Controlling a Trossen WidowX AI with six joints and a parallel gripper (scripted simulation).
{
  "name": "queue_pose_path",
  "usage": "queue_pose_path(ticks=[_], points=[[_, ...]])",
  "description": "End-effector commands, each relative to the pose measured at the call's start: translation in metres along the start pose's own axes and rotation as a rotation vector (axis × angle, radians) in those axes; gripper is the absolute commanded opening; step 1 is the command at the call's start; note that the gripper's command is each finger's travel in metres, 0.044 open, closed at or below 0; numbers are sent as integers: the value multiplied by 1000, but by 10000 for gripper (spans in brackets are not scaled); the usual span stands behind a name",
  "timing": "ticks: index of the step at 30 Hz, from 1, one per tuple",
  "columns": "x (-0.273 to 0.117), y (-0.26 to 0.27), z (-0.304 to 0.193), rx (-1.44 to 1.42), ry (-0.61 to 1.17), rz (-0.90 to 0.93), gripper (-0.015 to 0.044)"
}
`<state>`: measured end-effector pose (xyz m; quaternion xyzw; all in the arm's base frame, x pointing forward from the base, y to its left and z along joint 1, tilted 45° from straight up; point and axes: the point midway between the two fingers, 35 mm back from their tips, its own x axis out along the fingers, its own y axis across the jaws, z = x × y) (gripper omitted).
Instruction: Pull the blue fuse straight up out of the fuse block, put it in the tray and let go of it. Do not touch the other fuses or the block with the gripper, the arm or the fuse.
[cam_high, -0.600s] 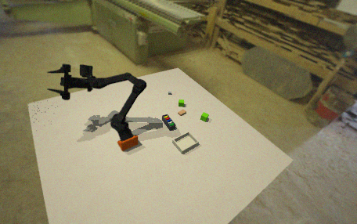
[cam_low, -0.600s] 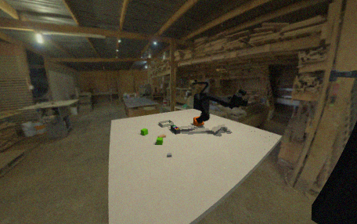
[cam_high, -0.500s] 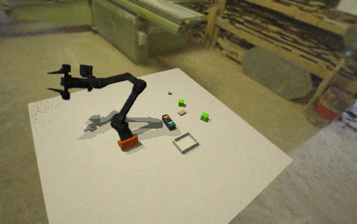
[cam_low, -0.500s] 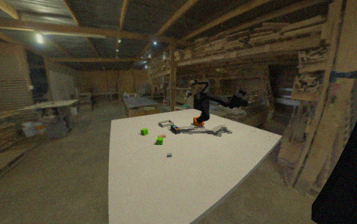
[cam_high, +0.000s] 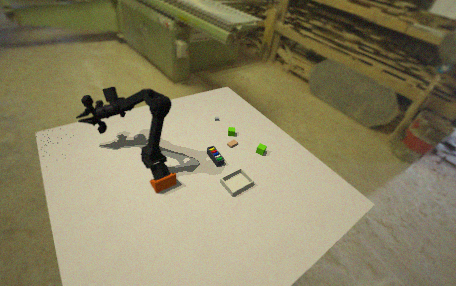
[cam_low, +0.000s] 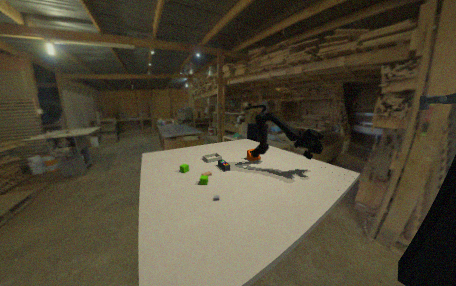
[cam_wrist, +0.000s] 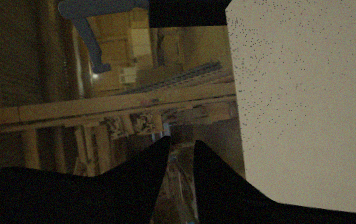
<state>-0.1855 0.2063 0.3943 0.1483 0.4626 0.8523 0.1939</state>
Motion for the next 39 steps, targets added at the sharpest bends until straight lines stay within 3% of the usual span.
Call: queue_pose_path(ticks=[1, 6, 12, 22, 32, 39], points=[[-12, -32, 39, -59, -125, -147, 74], [-49, -81, 92, -129, -288, -382, 74], [-119, -131, 143, -179, -449, -681, 74], [-242, -177, 174, -171, -596, -1075, 74], [-386, -219, 144, 193, -801, -1361, 74], [-483, -246, 72, 483, -789, -1459, 74]])
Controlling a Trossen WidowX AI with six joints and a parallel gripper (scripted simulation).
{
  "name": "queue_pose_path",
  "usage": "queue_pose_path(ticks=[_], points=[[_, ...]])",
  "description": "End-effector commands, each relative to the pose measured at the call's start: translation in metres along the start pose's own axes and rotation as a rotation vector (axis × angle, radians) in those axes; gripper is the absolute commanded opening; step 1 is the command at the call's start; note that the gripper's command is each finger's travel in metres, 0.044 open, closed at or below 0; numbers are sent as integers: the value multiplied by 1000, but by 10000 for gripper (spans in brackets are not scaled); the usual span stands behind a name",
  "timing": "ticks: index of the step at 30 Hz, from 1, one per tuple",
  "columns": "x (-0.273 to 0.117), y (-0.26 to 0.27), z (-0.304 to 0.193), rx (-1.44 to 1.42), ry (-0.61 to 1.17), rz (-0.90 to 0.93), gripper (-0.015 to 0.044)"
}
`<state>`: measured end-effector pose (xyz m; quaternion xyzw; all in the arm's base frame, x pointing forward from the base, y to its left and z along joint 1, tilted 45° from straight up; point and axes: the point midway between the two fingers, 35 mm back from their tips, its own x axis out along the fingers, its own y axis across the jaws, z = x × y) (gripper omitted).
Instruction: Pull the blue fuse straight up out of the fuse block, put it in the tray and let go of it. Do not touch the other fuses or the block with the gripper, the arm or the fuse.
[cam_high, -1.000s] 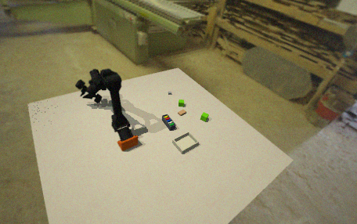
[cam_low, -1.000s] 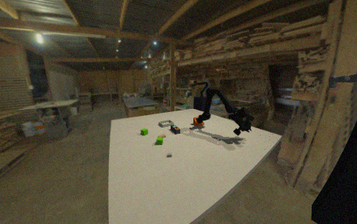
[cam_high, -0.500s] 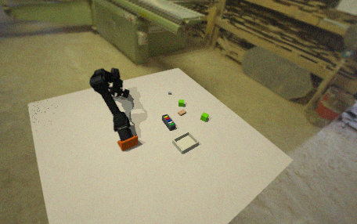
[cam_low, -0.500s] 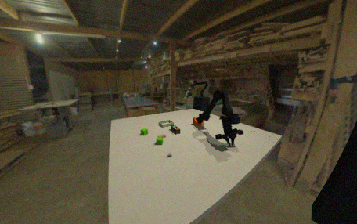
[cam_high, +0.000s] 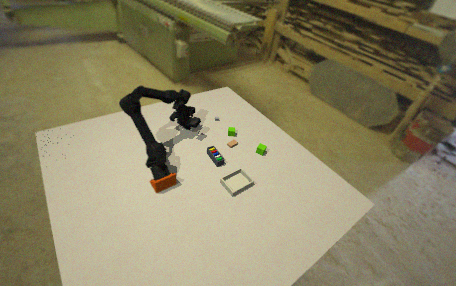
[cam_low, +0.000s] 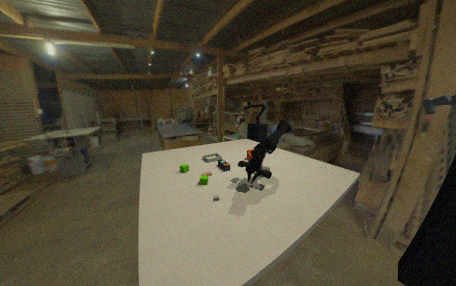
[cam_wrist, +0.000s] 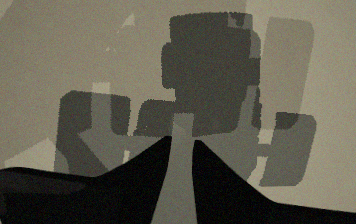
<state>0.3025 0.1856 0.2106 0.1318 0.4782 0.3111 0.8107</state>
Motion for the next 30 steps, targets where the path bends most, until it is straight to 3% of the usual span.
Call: queue_pose_path(ticks=[1, 9, 17, 30], points=[[0, -58, -1, 87, 67, -69, 74], [-20, -184, -32, 283, 191, -97, 74], [-41, -253, -82, 479, 283, 38, 74], [-43, -265, -95, 526, 291, 85, 74]])
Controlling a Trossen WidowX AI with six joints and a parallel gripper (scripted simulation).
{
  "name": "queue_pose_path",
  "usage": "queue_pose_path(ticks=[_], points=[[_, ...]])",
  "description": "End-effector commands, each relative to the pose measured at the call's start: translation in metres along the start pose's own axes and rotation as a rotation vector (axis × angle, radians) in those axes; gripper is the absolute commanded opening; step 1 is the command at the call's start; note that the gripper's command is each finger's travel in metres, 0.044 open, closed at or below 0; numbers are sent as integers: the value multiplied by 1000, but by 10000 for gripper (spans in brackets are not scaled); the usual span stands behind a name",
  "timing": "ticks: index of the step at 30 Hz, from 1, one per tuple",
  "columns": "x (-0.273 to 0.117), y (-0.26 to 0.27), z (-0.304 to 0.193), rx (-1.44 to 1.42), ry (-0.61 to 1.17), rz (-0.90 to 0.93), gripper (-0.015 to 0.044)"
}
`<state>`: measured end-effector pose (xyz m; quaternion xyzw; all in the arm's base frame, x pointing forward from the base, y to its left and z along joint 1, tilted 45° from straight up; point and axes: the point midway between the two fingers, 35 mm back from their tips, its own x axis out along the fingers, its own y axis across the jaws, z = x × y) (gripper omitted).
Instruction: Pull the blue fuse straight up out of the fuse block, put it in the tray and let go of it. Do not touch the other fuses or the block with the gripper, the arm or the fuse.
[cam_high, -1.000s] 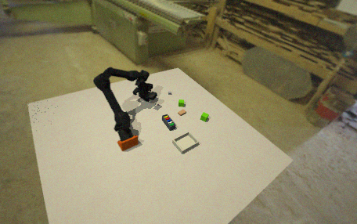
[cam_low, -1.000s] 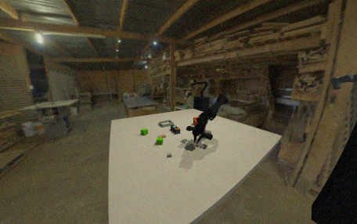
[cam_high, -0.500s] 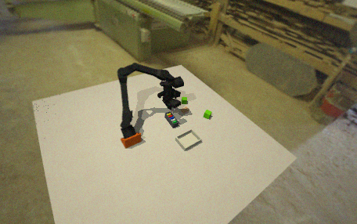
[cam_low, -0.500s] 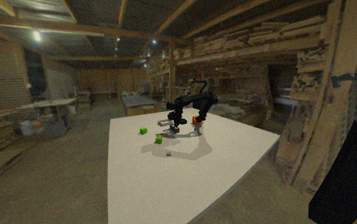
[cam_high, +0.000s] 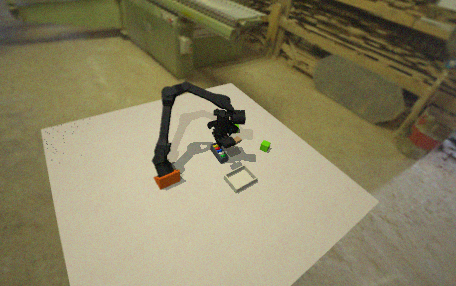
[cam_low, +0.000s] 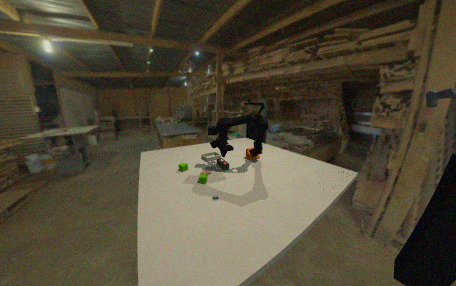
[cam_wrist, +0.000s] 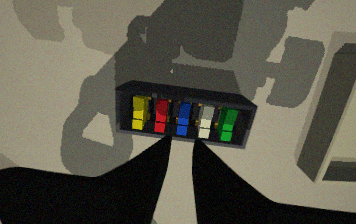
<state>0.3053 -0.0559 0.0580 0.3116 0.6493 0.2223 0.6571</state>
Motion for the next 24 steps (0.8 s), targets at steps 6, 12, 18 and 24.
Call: queue_pose_path(ticks=[6, 12, 18, 24], points=[[9, 1, 2, -6, -1, 5, 74], [14, 1, 2, -6, -1, 5, 74], [20, 1, 2, -6, -1, 5, 74], [26, 1, 3, -6, -1, 6, 74]])
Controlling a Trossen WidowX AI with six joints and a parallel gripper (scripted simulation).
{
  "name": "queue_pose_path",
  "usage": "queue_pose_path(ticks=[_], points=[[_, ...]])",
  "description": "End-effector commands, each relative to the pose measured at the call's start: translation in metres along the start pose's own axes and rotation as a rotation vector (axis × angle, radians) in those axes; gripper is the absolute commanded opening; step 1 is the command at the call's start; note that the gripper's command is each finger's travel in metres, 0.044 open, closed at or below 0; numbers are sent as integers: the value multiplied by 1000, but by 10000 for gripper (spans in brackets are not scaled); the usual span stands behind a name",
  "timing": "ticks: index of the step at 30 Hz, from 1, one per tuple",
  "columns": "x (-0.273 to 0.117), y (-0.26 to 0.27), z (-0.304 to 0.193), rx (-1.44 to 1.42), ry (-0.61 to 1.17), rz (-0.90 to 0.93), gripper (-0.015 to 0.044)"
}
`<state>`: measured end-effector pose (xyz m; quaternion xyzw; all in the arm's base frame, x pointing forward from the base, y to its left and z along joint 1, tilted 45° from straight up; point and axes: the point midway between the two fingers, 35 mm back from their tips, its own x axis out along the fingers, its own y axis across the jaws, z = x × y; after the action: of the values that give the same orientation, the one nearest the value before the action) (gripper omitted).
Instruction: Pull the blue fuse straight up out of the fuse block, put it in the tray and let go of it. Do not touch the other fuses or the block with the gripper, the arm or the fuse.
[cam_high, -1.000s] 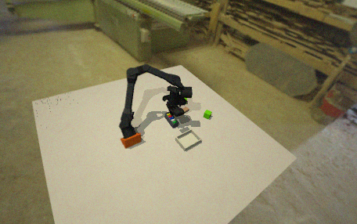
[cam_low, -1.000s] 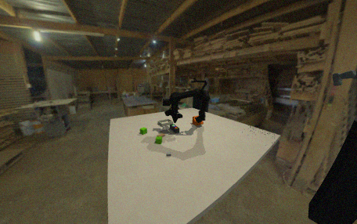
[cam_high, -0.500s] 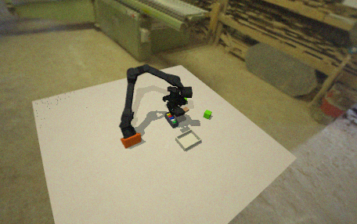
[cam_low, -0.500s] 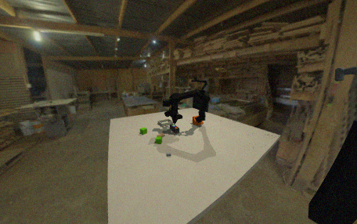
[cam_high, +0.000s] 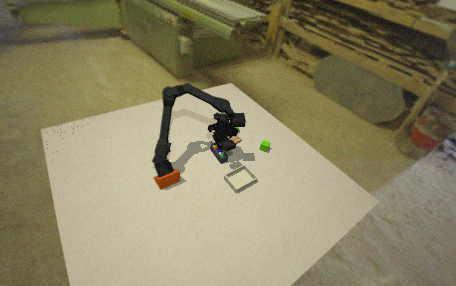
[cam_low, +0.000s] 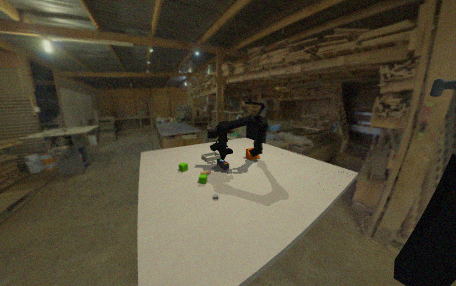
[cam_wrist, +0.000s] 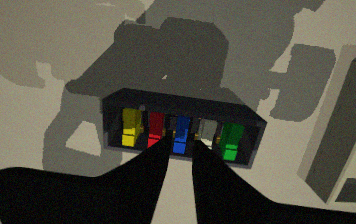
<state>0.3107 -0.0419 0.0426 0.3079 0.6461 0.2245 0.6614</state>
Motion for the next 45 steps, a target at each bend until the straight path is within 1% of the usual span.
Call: queue_pose_path(ticks=[1, 40, 45], points=[[6, 1, -1, 6, 5, 8, 74], [18, 1, -1, 5, 5, 8, 74], [17, 1, -1, 1, 5, 2, 40]])
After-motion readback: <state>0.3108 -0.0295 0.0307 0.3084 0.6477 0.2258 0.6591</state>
